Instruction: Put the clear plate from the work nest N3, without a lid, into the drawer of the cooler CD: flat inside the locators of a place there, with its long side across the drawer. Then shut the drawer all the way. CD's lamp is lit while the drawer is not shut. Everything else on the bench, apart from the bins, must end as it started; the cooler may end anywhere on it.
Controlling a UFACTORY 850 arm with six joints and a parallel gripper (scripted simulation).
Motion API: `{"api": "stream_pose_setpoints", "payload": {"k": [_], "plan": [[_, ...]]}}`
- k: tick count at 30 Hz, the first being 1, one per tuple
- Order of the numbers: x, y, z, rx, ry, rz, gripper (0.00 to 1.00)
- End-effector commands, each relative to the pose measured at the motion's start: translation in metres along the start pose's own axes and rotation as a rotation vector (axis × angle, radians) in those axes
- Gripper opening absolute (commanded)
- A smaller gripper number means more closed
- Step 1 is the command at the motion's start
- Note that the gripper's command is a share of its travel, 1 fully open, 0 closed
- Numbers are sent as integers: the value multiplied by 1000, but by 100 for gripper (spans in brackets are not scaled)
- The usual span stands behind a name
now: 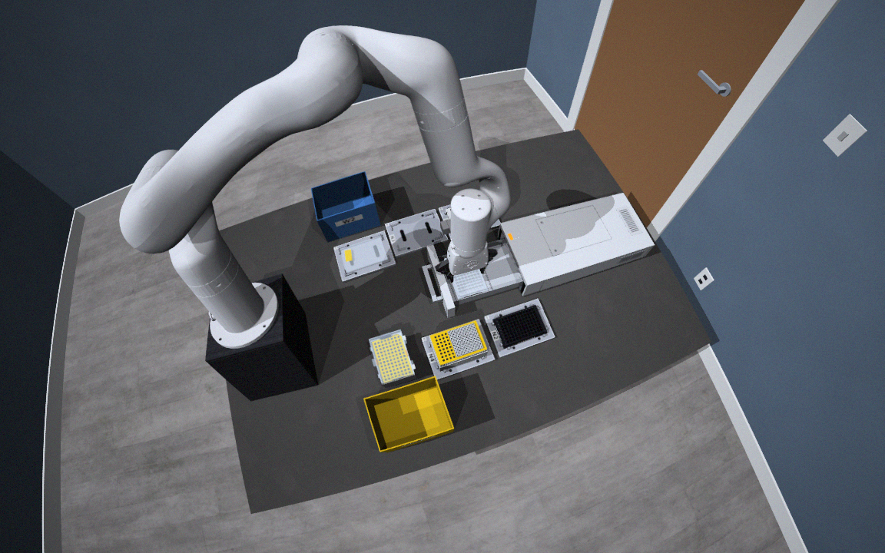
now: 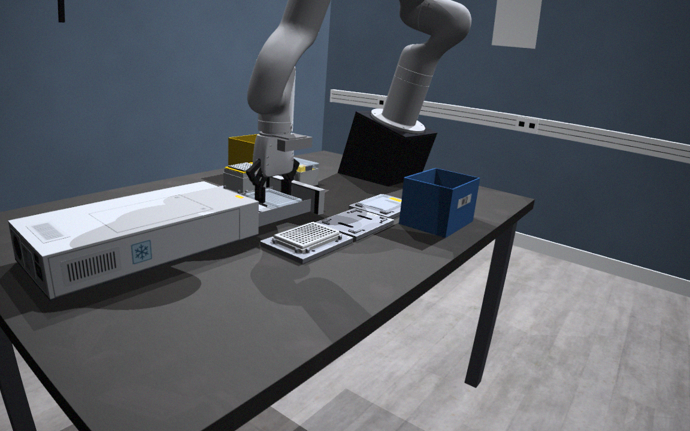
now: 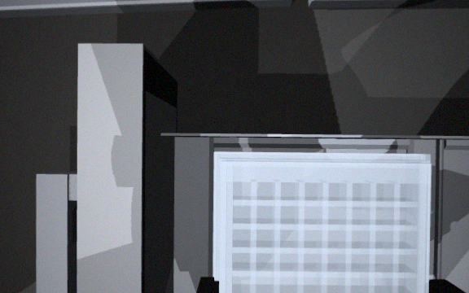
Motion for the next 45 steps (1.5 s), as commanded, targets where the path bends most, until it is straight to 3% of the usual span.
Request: {"api": "stream_pose_setpoints", "payload": {"k": [1,45], "plan": [[1,0,-1,0,2,0,0],[1,0,14,0,2,0,0]]}}
Point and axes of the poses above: the point where the finger pads meet when closed, its own z axis out along the fingers, its own x axis across the jaws, y = z × x, the point moved 3 cm from there along -z, back along the fingers, and after that the axes turned 11 degrees about z, right-handed, at the moved point
